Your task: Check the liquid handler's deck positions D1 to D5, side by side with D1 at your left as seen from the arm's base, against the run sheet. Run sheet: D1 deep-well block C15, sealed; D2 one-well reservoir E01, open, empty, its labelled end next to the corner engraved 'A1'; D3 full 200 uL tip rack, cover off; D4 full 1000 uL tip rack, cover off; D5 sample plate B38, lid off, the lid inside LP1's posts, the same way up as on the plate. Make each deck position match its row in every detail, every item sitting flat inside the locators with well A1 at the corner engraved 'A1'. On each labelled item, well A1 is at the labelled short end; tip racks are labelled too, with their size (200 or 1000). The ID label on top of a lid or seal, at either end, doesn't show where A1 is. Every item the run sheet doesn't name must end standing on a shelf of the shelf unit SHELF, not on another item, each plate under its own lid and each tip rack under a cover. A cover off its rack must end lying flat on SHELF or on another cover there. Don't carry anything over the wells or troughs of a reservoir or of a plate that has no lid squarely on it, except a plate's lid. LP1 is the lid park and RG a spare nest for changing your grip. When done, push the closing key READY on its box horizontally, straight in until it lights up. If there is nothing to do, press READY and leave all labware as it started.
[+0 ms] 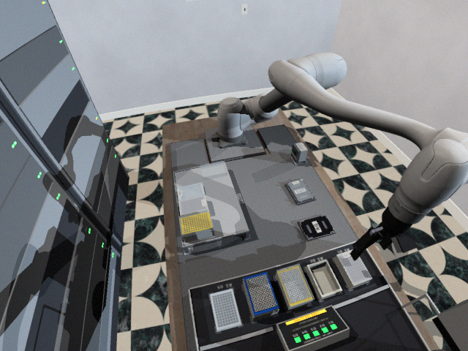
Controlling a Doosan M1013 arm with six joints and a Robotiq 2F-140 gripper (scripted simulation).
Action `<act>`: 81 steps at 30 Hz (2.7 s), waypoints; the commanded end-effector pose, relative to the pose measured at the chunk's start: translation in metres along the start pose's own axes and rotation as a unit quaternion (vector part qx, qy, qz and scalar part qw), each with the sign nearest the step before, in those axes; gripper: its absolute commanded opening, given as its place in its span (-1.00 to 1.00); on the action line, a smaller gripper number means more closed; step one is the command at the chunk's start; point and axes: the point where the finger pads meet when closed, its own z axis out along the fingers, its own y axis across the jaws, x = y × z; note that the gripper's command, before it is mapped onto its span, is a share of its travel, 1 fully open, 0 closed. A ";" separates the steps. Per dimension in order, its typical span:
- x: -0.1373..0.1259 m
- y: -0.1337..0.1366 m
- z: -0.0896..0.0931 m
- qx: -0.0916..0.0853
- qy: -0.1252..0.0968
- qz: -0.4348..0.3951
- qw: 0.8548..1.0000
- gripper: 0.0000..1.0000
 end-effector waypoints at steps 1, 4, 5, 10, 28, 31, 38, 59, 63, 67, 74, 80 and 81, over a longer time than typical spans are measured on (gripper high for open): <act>0.000 0.000 -0.016 0.000 0.001 0.000 1.000 0.59; 0.000 0.000 -0.026 0.000 0.001 0.000 1.000 0.59; 0.000 0.000 -0.030 0.000 0.001 0.000 1.000 0.59; 0.000 0.000 -0.040 0.000 0.001 0.000 1.000 0.59; -0.011 0.016 -0.062 0.000 0.001 0.011 1.000 0.59; -0.019 0.029 -0.062 0.000 0.001 0.011 1.000 0.59; -0.039 0.058 -0.062 0.000 0.001 0.011 1.000 0.59; -0.089 0.133 -0.062 0.000 0.001 0.011 1.000 0.59; -0.098 0.145 -0.062 0.000 0.001 0.011 1.000 0.59; -0.109 0.162 -0.062 0.000 0.001 0.011 1.000 0.59; -0.128 0.191 -0.062 0.000 0.001 0.011 1.000 0.59; -0.140 0.207 -0.062 0.000 0.001 0.011 1.000 0.59; -0.142 0.211 -0.062 0.000 0.001 0.011 1.000 0.59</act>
